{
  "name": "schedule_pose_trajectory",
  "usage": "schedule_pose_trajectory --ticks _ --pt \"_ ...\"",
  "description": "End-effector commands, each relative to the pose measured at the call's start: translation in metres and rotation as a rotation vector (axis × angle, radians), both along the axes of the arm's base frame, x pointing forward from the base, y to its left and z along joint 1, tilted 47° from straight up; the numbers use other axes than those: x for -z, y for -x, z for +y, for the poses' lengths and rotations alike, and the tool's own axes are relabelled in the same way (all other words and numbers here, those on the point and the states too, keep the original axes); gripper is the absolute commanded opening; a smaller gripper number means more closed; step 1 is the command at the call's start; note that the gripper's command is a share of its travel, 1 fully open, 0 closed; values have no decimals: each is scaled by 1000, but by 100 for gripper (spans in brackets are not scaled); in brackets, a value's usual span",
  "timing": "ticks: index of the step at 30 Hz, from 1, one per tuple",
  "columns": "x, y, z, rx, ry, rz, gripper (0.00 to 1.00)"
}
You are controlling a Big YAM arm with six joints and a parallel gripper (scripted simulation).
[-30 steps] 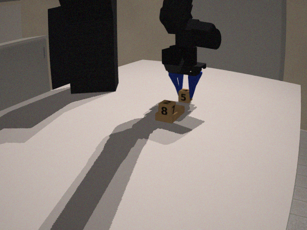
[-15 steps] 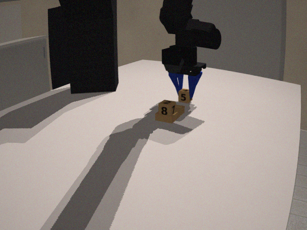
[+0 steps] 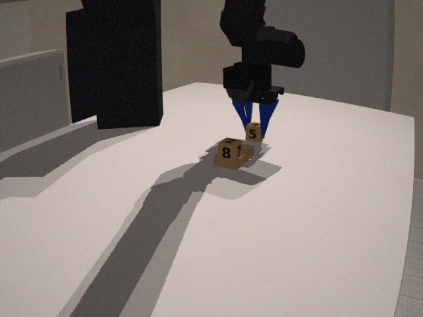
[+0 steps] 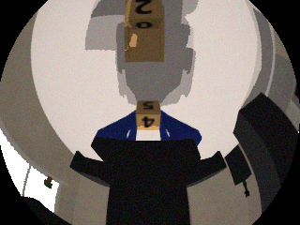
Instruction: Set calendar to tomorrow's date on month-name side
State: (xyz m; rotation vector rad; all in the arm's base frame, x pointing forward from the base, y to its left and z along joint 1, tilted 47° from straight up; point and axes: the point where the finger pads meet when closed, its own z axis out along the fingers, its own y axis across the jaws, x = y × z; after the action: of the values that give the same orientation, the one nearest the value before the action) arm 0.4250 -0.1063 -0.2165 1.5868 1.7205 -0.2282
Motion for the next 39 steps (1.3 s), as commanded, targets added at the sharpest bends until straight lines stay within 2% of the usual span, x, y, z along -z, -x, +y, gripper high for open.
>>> schedule_pose_trajectory --ticks 1,39 --pt "-7 -12 10 -33 7 -6 27" --pt "-1 -8 3 -18 7 0 27"
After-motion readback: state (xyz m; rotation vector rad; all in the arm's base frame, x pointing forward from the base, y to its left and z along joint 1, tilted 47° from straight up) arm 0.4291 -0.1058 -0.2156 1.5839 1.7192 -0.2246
